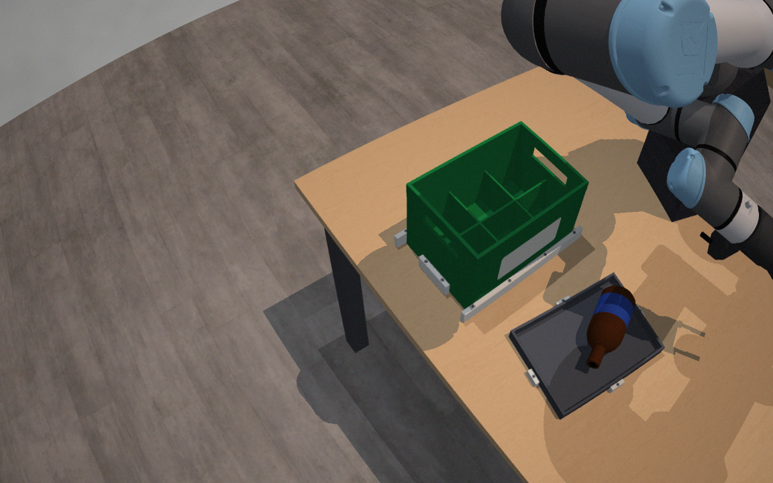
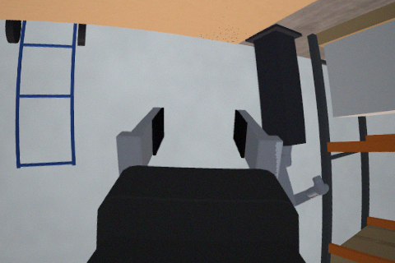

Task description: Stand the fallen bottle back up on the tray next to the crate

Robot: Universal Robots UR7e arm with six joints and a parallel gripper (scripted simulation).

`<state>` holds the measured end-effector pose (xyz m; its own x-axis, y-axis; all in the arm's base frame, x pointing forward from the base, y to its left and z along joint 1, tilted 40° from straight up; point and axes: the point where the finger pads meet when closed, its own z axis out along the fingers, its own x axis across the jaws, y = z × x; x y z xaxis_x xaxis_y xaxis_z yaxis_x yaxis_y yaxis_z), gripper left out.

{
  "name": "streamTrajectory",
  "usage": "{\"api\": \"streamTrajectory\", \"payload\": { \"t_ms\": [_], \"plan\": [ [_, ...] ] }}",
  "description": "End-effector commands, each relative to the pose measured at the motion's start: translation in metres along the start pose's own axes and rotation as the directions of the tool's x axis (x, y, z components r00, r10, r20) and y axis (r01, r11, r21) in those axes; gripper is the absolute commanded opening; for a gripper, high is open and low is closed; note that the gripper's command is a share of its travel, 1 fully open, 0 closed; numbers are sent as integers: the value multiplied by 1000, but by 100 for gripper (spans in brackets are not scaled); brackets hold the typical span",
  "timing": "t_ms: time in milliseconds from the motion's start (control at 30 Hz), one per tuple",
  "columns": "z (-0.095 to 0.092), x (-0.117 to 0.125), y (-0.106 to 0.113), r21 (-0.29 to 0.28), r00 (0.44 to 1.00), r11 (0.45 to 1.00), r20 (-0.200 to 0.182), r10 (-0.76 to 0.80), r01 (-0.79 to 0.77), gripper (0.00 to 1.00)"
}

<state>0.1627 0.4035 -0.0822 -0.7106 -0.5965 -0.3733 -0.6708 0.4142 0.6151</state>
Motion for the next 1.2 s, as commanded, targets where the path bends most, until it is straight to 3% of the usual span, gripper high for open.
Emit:
{"api": "streamTrajectory", "payload": {
  "t_ms": [0,700,867,1033,1167],
  "plan": [
    [0,0,0,0,1000,1000,0,-1,1,100],
    [-1,-1,-1,7,1000,1000,0,-13,13,100],
    [-3,-5,-10,45,997,996,-10,-73,73,100],
    [-11,-13,-29,124,980,973,-43,-192,196,100],
    [-14,-15,-34,147,972,961,-56,-228,233,100]
  ]
}}
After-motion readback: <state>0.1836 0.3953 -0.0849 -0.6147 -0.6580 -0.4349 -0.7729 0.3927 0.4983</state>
